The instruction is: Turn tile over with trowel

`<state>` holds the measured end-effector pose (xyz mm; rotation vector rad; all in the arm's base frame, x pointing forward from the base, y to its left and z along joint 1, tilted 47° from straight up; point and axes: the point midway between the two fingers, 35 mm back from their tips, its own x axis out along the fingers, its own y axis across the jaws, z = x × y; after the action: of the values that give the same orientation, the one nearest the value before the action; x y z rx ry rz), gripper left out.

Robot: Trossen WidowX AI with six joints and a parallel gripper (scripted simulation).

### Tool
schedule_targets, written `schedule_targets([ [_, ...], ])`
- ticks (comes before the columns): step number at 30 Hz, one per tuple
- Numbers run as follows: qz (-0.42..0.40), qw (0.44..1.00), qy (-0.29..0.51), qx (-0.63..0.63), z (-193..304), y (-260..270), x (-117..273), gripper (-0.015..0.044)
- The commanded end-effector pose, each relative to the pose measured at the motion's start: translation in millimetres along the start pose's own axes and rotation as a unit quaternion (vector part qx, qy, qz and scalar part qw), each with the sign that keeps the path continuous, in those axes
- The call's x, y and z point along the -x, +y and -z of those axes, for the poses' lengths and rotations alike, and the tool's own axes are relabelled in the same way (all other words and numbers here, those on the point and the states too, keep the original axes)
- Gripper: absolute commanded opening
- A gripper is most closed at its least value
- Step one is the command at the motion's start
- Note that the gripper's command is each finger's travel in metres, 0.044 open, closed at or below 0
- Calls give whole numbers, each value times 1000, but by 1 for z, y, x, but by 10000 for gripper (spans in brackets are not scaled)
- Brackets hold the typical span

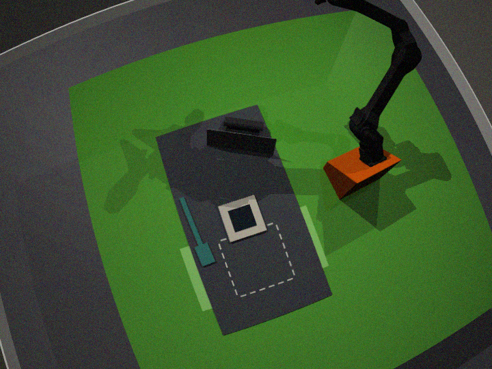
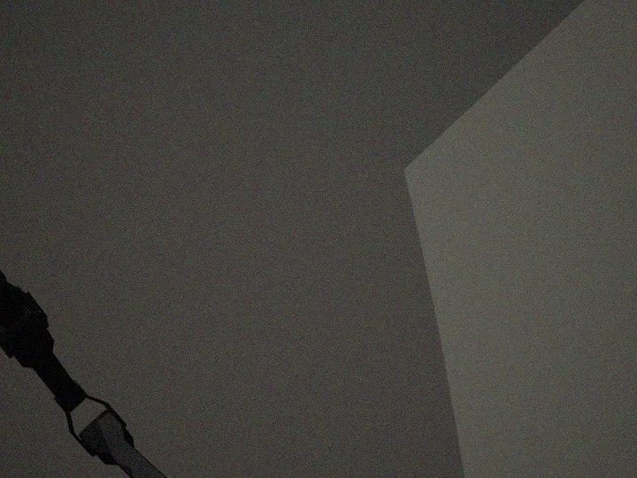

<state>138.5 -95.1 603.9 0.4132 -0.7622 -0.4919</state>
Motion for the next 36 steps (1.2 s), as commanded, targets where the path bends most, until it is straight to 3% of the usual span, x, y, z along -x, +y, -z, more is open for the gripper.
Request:
schedule_targets([
  [1, 33, 998, 43, 33, 35, -15, -8, 100],
  [18, 152, 950, 216, 165, 158, -86, -8, 100],
  [36, 249, 812, 409, 332, 261, -174, 46, 100],
])
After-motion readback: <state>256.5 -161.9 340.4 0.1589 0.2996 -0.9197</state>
